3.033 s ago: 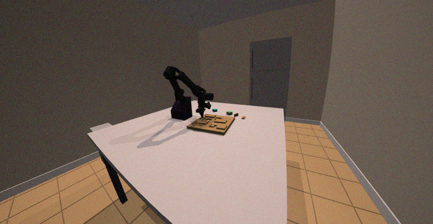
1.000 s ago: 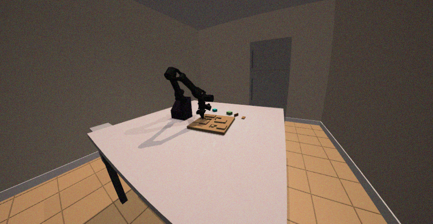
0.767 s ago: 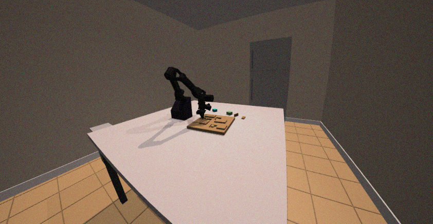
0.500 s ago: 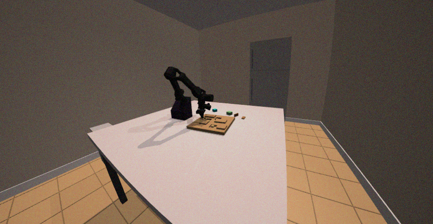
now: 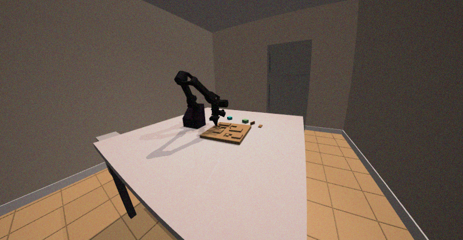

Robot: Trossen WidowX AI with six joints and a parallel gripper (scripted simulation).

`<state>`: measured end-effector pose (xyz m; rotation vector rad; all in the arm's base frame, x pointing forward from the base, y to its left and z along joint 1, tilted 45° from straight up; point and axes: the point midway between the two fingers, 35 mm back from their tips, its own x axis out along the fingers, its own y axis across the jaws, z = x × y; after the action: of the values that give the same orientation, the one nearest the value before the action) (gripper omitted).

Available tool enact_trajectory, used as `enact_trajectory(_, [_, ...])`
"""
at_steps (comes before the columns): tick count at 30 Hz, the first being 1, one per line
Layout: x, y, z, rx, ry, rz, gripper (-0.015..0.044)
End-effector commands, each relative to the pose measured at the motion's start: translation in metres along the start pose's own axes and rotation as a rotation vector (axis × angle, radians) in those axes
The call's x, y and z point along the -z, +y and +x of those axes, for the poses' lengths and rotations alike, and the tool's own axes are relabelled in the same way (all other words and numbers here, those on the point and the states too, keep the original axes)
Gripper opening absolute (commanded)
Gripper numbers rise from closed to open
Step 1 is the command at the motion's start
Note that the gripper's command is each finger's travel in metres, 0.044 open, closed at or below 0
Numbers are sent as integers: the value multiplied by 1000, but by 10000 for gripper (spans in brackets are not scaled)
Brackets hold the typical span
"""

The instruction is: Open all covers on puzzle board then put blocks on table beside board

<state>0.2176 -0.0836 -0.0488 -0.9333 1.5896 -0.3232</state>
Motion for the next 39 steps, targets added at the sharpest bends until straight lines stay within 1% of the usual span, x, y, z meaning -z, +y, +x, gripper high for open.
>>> enact_trajectory(1, [-1, 0, -1, -2, -3, 6, 0])
enact_trajectory(18, [-1, 0, -1, -2, -3, 6, 0])
enact_trajectory(23, [-2, 0, -15, -3, -3, 2, 131])
enact_trajectory(24, [-2, 0, -19, -4, -4, 2, 144])
enact_trajectory(32, [-1, -1, -50, -4, -4, 6, 144])
enact_trajectory(39, [-2, 0, -48, -4, -4, 6, 144])
